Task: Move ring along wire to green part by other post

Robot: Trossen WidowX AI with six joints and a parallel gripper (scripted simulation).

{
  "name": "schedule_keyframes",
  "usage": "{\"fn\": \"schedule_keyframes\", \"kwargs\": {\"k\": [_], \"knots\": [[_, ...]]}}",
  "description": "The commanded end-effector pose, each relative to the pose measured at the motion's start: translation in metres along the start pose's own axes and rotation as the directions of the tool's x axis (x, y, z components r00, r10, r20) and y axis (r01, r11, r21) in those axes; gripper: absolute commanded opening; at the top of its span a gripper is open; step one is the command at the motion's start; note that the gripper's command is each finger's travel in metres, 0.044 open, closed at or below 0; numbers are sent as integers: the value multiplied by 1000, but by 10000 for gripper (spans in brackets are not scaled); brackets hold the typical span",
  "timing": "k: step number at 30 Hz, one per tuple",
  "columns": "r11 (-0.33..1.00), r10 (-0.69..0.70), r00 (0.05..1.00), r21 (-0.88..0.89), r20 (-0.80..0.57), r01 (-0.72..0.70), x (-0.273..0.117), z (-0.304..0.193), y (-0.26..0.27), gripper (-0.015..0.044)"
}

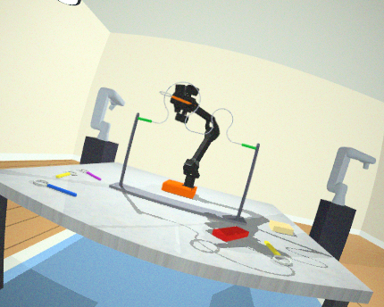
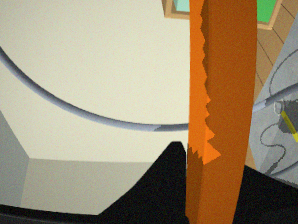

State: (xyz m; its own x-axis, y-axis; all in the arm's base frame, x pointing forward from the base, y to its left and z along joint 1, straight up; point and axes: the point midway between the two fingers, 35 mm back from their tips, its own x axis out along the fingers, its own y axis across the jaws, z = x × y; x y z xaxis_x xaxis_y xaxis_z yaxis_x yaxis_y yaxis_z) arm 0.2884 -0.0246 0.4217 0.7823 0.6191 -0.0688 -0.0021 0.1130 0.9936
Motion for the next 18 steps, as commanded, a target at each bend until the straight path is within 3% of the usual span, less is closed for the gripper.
{"fn": "schedule_keyframes", "kwargs": {"k": [1,18], "knots": [[999,-27,1000,-38,5,27,1,2,-3,-150],[966,-143,989,-216,29,146,0,3,-10,-150]]}}
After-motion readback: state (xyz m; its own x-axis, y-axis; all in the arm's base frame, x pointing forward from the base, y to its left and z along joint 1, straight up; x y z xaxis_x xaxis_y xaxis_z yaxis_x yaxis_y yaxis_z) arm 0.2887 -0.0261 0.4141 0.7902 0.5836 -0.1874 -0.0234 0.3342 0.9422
